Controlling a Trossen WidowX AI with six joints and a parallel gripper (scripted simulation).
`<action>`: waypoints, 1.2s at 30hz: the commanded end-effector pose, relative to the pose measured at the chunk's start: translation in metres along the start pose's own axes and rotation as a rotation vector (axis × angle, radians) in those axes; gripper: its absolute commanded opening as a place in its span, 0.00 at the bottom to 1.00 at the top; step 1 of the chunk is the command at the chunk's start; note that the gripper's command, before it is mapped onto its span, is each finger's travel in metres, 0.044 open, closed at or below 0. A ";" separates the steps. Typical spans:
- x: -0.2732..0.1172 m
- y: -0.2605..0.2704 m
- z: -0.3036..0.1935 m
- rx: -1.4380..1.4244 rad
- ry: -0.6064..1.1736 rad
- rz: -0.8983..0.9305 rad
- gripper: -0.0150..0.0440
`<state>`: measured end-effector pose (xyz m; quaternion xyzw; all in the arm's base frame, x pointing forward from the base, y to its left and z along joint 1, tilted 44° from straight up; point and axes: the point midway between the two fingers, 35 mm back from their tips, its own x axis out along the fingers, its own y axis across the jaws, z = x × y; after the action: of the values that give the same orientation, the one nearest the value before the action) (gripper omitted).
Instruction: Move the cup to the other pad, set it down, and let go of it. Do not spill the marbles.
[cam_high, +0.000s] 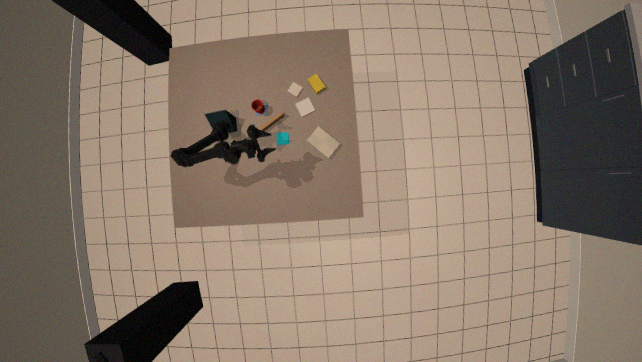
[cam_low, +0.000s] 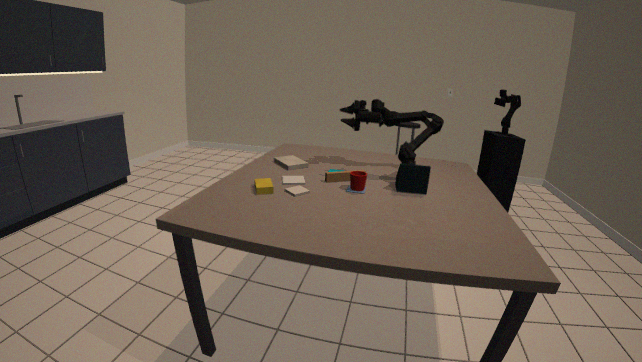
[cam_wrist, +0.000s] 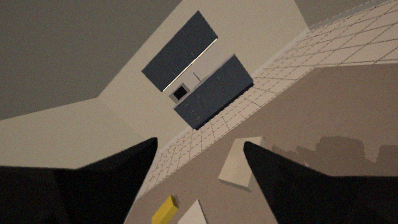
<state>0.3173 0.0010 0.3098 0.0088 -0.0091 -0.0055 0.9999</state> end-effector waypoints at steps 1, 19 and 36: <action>0.002 0.001 -0.003 0.014 0.015 0.002 0.89; -0.043 0.096 -0.266 0.553 1.092 -0.671 0.50; -0.122 0.095 -0.311 0.259 0.921 -1.268 0.50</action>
<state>0.2087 0.1044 0.0005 0.1545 0.4451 -0.5368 0.6999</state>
